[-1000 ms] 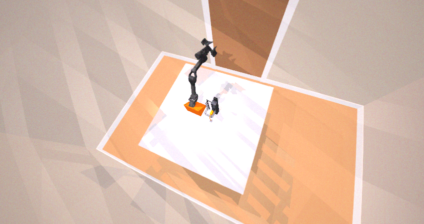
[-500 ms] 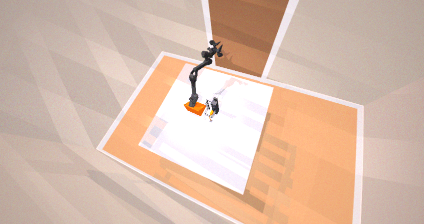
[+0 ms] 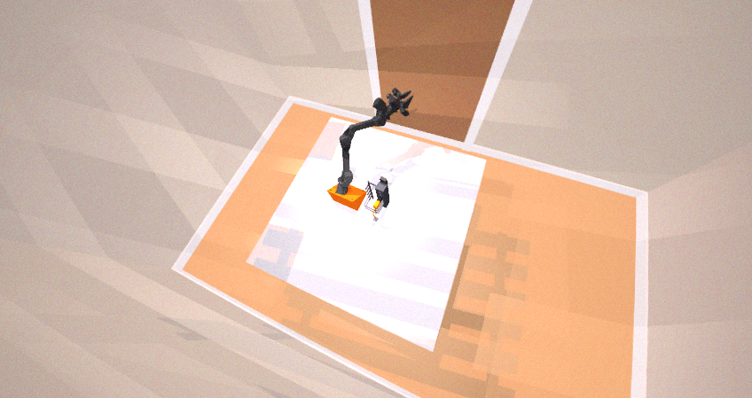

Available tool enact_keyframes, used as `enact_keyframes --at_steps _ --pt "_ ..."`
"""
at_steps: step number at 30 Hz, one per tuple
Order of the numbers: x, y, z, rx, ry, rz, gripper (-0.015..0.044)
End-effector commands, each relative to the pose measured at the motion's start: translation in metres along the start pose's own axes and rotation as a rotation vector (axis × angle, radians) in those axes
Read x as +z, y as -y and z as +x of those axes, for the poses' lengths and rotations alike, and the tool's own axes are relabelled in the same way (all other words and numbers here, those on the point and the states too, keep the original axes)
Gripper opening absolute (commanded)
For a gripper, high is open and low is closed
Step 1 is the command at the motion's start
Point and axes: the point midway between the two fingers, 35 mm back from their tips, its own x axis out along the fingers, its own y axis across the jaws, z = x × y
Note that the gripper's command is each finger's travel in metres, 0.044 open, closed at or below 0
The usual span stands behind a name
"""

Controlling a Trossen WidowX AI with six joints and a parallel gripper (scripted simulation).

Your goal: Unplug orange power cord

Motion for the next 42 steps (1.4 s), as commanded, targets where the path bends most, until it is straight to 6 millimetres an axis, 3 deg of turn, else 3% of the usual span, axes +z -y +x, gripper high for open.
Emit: enact_keyframes --at_steps 1,7,13,17,22,27,33,38,42 --pt "-0.046 0.035 0.004 -0.03 -0.123 -0.108 0.016" --pt "-0.085 0.1 0.009 -0.129 -0.255 -0.239 0.016" --pt "-0.112 0.166 0.004 -0.239 -0.383 -0.337 0.016" --pt "-0.134 0.231 -0.01 -0.348 -0.523 -0.412 0.016" --pt "-0.148 0.305 -0.037 -0.495 -0.677 -0.462 0.016" --pt "-0.15 0.382 -0.079 -0.682 -0.835 -0.461 0.016" --pt "-0.137 0.462 -0.144 -0.942 -1.0 -0.398 0.016" --pt "-0.116 0.514 -0.208 -1.187 -1.108 -0.284 0.016" --pt "-0.094 0.542 -0.265 -1.397 -1.166 -0.148 0.016"
